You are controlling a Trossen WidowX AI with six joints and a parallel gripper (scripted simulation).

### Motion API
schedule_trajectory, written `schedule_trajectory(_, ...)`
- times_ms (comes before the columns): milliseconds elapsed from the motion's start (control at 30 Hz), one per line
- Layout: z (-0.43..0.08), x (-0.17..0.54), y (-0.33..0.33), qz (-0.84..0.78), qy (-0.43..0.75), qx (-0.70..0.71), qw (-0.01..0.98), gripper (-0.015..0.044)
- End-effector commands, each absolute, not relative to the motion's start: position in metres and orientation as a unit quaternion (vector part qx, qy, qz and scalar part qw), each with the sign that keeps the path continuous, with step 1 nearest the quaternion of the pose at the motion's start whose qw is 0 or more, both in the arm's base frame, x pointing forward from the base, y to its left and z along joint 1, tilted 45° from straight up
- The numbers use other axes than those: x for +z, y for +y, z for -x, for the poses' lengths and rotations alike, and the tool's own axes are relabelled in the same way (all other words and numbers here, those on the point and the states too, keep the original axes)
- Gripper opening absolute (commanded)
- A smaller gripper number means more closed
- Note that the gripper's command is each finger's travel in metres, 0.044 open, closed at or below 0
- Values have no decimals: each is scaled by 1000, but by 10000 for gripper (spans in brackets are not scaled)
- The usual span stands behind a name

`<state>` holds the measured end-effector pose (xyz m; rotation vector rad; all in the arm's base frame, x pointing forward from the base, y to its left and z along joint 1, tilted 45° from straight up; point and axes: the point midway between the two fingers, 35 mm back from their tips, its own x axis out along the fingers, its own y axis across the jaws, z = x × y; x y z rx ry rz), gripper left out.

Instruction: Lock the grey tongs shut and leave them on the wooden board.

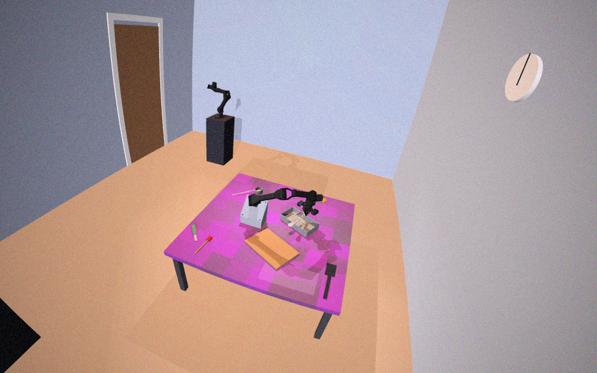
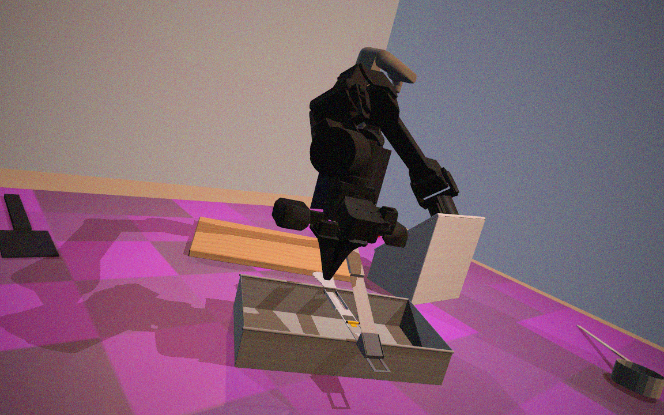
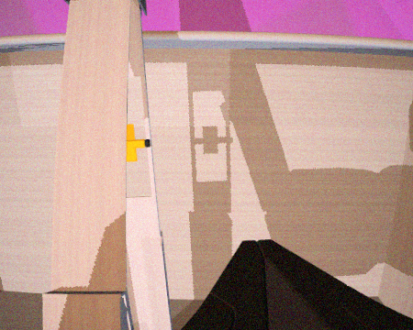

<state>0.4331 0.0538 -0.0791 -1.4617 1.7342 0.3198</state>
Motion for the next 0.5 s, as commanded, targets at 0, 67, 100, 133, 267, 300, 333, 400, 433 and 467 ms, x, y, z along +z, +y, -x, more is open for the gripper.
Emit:
schedule_trajectory(0, -433, -83, 50, 584, 689, 128, 410, -150)
schedule_trajectory(67, -433, -86, 48, 584, 689, 128, 410, -150)
schedule_trajectory(100, -433, -87, 47, 584, 689, 128, 410, -150)
schedule_trajectory(133, -433, -88, 46, 584, 689, 128, 410, -150)
schedule_trajectory(267, -433, -93, 41, 584, 689, 128, 410, -150)
schedule_trajectory(300, -433, -94, 40, 584, 689, 128, 410, -150)
schedule_trajectory(333, -433, -95, 39, 584, 689, 128, 410, -150)
schedule_trajectory(400, -433, -97, 37, 584, 689, 128, 410, -150)
schedule_trajectory(433, -433, -98, 35, 584, 689, 128, 410, -150)
schedule_trajectory(467, -433, -100, 34, 584, 689, 128, 410, -150)
